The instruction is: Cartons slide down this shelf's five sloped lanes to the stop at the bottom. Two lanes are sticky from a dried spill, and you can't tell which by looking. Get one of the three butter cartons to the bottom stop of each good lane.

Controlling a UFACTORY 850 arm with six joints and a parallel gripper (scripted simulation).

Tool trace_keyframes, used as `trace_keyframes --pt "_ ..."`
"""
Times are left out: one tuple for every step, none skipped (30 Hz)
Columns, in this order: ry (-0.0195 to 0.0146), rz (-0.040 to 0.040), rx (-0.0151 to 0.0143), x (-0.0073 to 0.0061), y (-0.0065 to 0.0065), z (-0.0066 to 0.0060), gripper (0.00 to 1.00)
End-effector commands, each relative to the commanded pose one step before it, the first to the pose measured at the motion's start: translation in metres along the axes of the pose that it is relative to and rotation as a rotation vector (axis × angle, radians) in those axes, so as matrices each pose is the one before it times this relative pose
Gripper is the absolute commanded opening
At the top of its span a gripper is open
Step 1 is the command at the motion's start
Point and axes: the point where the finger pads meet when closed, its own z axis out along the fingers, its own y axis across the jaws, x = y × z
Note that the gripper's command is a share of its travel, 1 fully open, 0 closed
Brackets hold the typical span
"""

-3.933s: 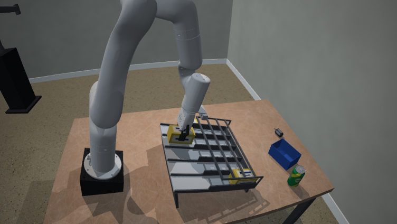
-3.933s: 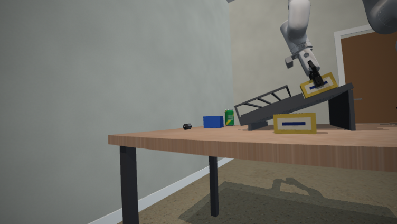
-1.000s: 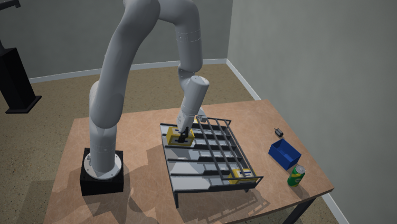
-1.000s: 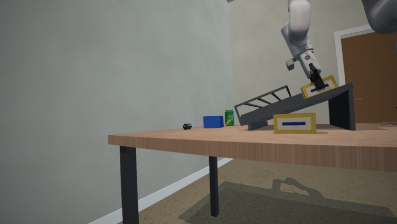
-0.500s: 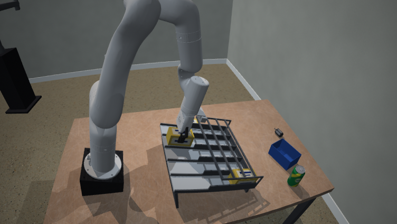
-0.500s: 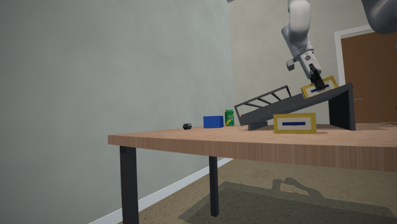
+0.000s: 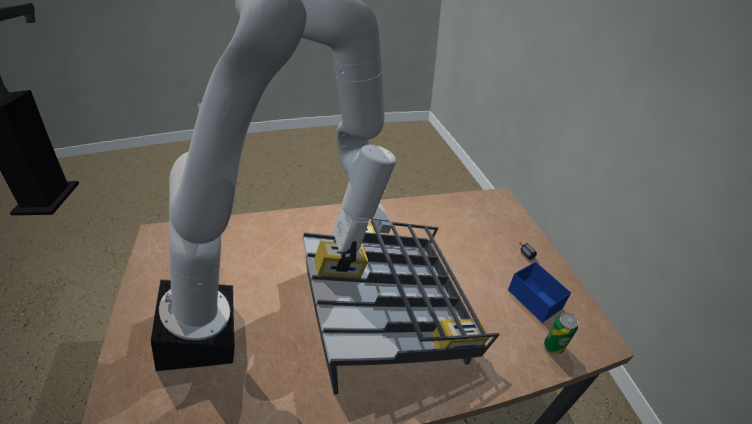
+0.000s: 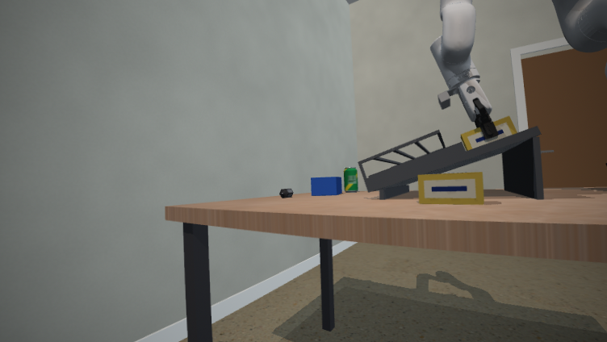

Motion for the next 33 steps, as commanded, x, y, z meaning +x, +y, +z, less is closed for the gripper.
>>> trace_keyframes --pt "0.00163 -0.00006 0.0003 0.00068 -0.00012 -0.00052 0.0" --pt "0.0 0.0 0.0 0.0 0.0 0.0 0.0" --pt "0.0 0.0 0.0 0.0 0.0 0.0 0.0" --pt "0.0 0.0 0.0 0.0 0.0 0.0 0.0" --pt "0.0 0.0 0.0 0.0 0.0 0.0 0.0" --pt "0.0 0.0 0.0 0.0 0.0 0.0 0.0" --pt "0.0 0.0 0.0 0.0 0.0 0.0 0.0" --pt "0.0 0.0 0.0 0.0 0.0 0.0 0.0" --pt "0.0 0.0 0.0 0.0 0.0 0.0 0.0" --pt "0.0 0.0 0.0 0.0 0.0 0.0 0.0" --pt "0.00004 0.0 0.00001 -0.00051 -0.00051 0.00019 0.0" --pt "0.0 0.0 0.0 0.0 0.0 0.0 0.0" --pt "0.0 0.0 0.0 0.0 0.0 0.0 0.0" --pt "0.0 0.0 0.0 0.0 0.0 0.0 0.0" --pt "0.0 0.0 0.0 0.0 0.0 0.0 0.0" --pt "0.0 0.0 0.0 0.0 0.0 0.0 0.0" --pt "0.0 0.0 0.0 0.0 0.0 0.0 0.0" --pt "0.0 0.0 0.0 0.0 0.0 0.0 0.0" --pt "0.0 0.0 0.0 0.0 0.0 0.0 0.0" --pt "0.0 0.0 0.0 0.0 0.0 0.0 0.0" --pt "0.0 0.0 0.0 0.0 0.0 0.0 0.0" --pt "0.0 0.0 0.0 0.0 0.0 0.0 0.0" --pt "0.0 0.0 0.0 0.0 0.0 0.0 0.0" --pt "0.0 0.0 0.0 0.0 0.0 0.0 0.0" --pt "0.0 0.0 0.0 0.0 0.0 0.0 0.0" --pt "0.0 0.0 0.0 0.0 0.0 0.0 0.0" --pt "0.0 0.0 0.0 0.0 0.0 0.0 0.0" --pt "0.00001 0.0 0.0 0.0 0.0 0.0 0.75" --pt "0.0 0.0 0.0 0.0 0.0 0.0 0.75" --pt "0.0 0.0 0.0 0.0 0.0 0.0 0.75" --pt "0.0 0.0 0.0 0.0 0.0 0.0 0.75" --pt "0.0 0.0 0.0 0.0 0.0 0.0 0.75" --pt "0.0 0.0 0.0 0.0 0.0 0.0 0.75"
